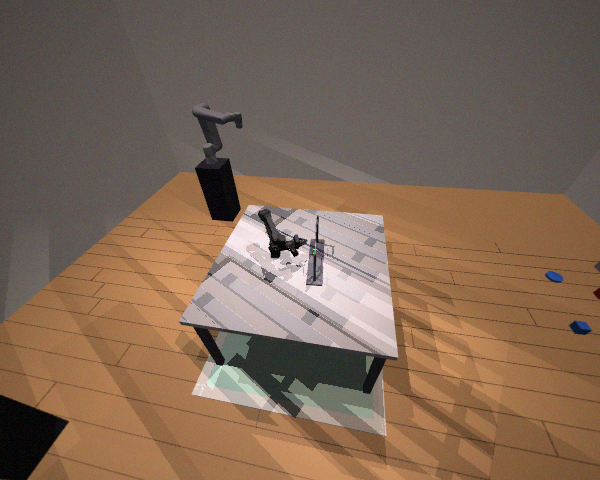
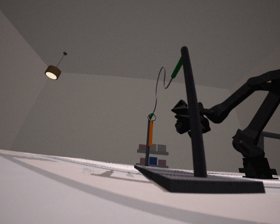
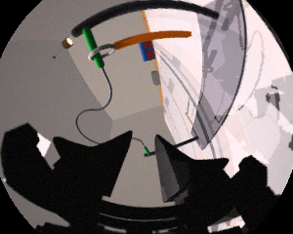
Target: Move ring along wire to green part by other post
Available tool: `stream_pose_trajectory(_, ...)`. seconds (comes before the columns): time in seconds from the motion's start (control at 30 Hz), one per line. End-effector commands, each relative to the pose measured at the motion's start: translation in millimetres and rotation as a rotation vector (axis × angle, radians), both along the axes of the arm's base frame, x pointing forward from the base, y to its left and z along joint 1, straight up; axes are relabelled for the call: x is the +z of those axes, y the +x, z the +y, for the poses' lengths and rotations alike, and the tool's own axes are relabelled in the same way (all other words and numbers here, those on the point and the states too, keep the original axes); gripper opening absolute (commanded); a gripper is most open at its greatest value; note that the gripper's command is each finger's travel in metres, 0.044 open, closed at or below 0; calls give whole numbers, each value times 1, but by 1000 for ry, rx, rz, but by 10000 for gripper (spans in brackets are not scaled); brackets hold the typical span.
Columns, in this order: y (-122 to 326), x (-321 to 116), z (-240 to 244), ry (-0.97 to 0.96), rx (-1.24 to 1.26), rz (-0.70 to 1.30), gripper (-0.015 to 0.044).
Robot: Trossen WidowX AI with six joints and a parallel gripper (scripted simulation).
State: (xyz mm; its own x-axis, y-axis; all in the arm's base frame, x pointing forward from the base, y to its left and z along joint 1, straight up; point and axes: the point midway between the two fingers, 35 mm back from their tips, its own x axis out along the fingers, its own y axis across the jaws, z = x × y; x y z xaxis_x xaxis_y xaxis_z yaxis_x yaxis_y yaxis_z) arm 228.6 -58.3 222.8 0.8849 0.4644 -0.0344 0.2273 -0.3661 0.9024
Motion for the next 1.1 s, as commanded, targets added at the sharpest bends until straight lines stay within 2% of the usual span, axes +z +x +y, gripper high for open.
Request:
stream_pose_trajectory(0.0,4,-15,-17,-180,-36,-84,160)
stream_pose_trajectory(0.53,0,-77,-75,-985,-142,-367,160)
stream_pose_trajectory(1.07,-22,-137,-107,-1829,-146,-524,160)
